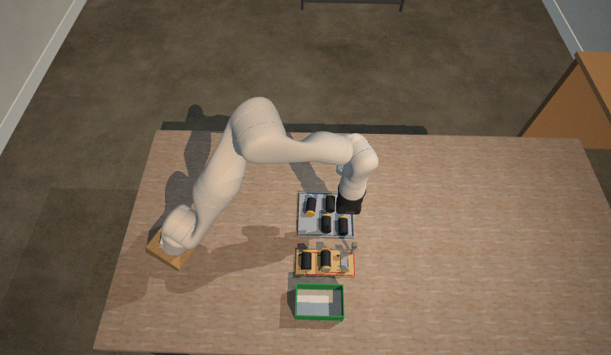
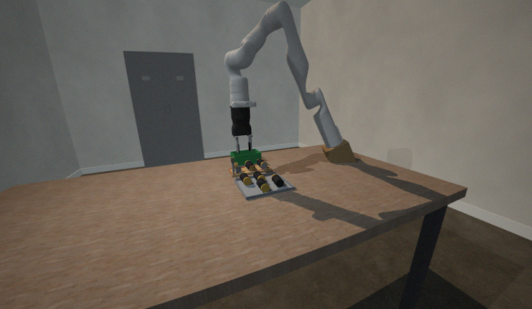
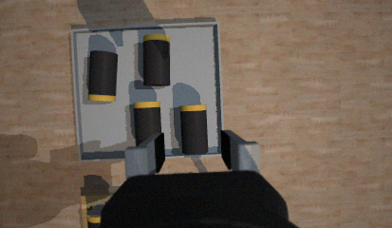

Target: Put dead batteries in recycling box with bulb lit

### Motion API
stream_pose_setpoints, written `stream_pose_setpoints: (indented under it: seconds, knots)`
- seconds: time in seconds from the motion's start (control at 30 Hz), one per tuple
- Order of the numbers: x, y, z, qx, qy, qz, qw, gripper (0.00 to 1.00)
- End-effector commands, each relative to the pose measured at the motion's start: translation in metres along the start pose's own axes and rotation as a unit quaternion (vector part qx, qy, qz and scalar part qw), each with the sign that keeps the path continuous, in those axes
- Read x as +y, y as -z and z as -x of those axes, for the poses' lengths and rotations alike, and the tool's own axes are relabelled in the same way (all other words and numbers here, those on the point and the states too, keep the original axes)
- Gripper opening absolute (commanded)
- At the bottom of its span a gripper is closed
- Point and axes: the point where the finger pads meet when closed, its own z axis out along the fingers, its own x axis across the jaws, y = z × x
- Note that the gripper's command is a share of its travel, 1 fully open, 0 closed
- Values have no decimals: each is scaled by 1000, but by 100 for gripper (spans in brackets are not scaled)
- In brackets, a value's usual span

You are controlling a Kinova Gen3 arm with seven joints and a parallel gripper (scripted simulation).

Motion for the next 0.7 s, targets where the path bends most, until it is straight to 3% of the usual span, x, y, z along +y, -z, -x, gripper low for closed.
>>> stream_pose_setpoints:
  seconds: [0.0,0.2,0.67]
  knots:
    - [-5,1,5,0,2,-2,1000,90]
    - [-13,1,19,0,2,-2,1000,90]
    - [-59,1,93,0,2,-2,1000,90]
